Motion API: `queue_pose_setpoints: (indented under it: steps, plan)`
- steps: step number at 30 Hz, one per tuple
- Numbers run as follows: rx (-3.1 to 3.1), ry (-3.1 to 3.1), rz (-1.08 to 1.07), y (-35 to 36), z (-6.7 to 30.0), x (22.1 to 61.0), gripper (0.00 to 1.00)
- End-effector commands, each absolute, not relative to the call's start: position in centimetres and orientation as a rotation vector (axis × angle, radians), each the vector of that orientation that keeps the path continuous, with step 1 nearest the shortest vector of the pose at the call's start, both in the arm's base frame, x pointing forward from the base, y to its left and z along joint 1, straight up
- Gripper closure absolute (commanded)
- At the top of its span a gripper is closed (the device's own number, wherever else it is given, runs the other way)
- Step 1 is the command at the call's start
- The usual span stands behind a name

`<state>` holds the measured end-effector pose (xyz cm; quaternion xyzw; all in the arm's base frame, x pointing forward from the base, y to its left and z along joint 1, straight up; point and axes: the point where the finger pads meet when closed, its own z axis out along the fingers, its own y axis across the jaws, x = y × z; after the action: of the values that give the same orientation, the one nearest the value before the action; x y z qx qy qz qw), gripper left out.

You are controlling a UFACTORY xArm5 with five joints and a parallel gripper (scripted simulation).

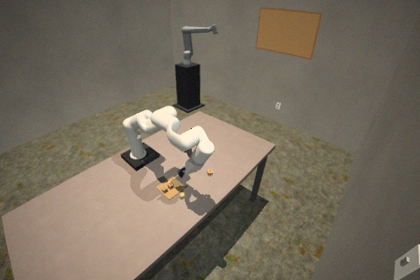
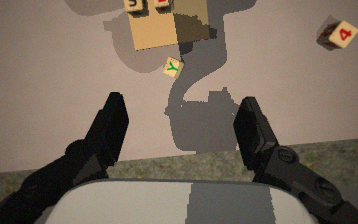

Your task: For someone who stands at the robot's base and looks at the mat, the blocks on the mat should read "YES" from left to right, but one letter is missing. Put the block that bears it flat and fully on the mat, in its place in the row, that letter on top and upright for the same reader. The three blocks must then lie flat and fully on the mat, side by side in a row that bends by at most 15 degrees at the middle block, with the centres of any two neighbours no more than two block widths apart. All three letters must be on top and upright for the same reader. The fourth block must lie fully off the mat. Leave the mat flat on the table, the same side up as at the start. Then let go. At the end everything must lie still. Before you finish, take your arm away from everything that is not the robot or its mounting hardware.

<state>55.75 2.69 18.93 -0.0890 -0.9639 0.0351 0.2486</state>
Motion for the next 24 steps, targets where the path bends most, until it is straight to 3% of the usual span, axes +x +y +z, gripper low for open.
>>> queue_pose_setpoints:
  steps: [1,24]
  plan:
    - [-0.243,-2.628,0.095,2.68,19.01,55.82,0.00]
    - [-0.243,-2.628,0.095,2.63,18.54,55.50,0.00]
